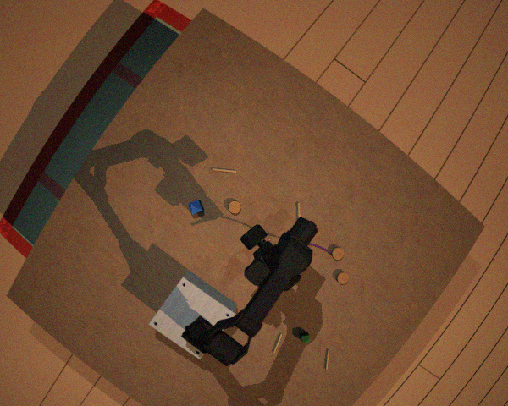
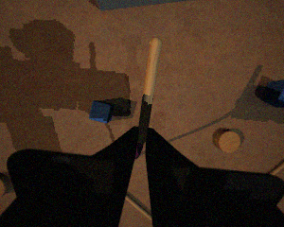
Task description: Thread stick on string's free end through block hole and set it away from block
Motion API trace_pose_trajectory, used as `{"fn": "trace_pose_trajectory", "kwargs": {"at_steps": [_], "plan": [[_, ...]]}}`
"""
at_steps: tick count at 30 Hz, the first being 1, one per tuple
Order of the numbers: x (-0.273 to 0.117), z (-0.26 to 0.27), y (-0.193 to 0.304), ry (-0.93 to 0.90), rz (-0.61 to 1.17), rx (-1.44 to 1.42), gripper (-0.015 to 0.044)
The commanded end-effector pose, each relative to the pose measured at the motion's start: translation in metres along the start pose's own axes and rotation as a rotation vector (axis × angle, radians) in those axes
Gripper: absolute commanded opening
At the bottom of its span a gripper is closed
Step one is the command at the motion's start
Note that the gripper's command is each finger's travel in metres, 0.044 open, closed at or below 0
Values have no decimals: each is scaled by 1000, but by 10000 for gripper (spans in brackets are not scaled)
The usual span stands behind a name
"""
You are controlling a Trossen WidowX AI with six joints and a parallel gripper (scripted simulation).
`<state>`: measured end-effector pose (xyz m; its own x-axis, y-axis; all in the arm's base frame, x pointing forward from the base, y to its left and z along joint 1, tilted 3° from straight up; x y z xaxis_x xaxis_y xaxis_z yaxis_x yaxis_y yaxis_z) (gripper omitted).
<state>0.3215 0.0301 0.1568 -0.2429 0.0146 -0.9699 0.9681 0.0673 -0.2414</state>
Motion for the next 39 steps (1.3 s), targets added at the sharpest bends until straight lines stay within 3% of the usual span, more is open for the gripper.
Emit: {"fn": "trace_pose_trajectory", "kwargs": {"at_steps": [1, 9, 39], "plan": [[-3, -9, 6, -50, -4, -154, 0], [-4, -11, 7, -59, -6, -160, 0], [-4, -14, 9, -75, 37, 866, 0]]}}
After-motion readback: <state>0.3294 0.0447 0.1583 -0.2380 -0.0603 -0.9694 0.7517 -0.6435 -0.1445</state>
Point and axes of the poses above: the point midway between the two fingers, 35 mm back from their tips, its own x axis out along the fingers, its own z axis across the jaws, y = z × x, the point moved 8 cm from there along -x, back along the fingers, and after that the axes turned 10 degrees about -x, right-handed, at the moved point
